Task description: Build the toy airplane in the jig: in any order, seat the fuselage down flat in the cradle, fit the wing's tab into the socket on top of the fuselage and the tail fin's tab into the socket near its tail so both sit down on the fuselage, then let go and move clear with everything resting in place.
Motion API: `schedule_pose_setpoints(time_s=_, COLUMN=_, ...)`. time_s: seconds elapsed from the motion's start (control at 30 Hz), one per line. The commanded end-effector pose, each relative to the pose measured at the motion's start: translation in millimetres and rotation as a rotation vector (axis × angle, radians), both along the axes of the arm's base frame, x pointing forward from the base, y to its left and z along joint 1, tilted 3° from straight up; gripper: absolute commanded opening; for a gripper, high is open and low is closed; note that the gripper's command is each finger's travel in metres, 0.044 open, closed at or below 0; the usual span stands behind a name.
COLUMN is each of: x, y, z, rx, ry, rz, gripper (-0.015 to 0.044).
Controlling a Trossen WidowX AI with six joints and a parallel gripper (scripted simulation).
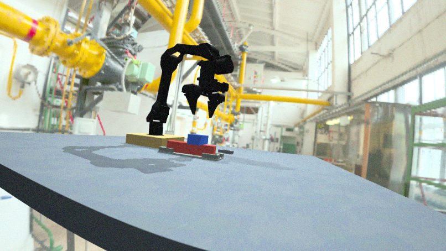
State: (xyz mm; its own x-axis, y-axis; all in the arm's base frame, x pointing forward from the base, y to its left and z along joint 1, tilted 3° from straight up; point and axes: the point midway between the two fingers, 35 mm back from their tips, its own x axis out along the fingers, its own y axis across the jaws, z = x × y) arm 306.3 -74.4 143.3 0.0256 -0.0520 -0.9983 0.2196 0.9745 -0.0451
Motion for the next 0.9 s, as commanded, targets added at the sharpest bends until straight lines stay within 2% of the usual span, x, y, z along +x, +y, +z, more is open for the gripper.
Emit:
schedule_pose_setpoints(time_s=0.0, x=0.0, y=-0.2, z=0.5, rx=-0.01, ry=0.02, rz=0.327, gripper=0.044)
schedule_pose_setpoints(time_s=0.33, x=0.0, y=10.2, z=0.0, rx=-0.007, ry=0.019, rz=0.327, gripper=0.044)
schedule_pose_setpoints(time_s=0.57, x=-20.0, y=112.5, z=-5.2, rx=0.025, ry=0.015, rz=0.327, gripper=0.044)
schedule_pose_setpoints(time_s=0.87, x=-90.4, y=212.7, z=-13.3, rx=0.023, ry=0.027, rz=0.337, gripper=0.044)
